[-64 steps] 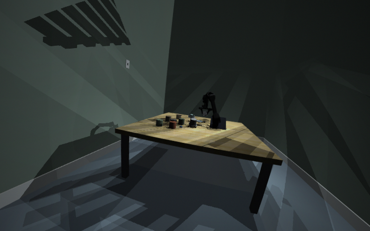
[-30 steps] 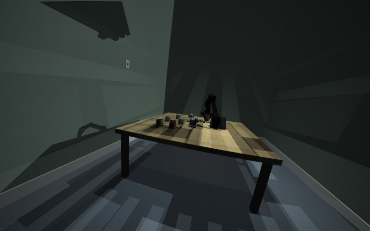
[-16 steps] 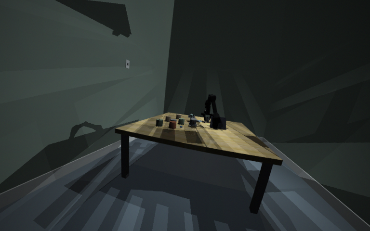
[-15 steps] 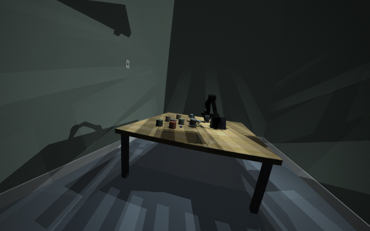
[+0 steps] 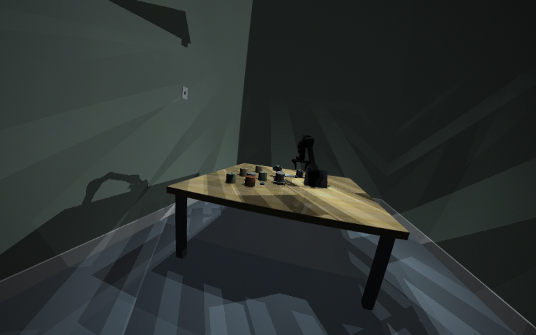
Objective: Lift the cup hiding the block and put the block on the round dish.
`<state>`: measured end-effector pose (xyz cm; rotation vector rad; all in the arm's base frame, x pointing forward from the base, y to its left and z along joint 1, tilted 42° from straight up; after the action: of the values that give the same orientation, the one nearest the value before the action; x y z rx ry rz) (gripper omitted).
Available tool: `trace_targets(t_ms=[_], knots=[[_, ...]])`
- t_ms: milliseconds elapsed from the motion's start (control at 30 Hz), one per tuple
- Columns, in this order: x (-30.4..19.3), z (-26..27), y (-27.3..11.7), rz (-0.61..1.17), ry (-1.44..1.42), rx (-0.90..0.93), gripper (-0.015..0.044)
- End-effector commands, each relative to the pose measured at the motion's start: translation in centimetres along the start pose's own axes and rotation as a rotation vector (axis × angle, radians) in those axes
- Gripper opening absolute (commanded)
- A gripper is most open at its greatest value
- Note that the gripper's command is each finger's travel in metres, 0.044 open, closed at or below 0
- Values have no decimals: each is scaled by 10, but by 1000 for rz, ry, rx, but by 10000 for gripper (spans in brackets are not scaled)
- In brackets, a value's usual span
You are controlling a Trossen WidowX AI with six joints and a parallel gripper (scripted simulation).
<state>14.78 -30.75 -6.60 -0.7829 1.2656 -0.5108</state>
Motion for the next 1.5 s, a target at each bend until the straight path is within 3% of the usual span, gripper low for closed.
trace_targets(t_ms=[0,33,267,1467], knots=[[0,1,-11,-7,-6,-3,440],[0,1,-11,-7,-6,-3,440],[-4,30,-26,-74,-147,-25,260],[-46,139,-53,-44,-1355,-43,260]])
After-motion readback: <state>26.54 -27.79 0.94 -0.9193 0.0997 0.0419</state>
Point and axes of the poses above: the point midway between the two fingers, 35 mm back from their tips, its own y axis out along the fingers, its own z axis across the jaws, x = y × z, the point moved 9 cm from there along -y, back along the fingers, and after that the axes turned 3 degrees about y, right-handed, at the moved point
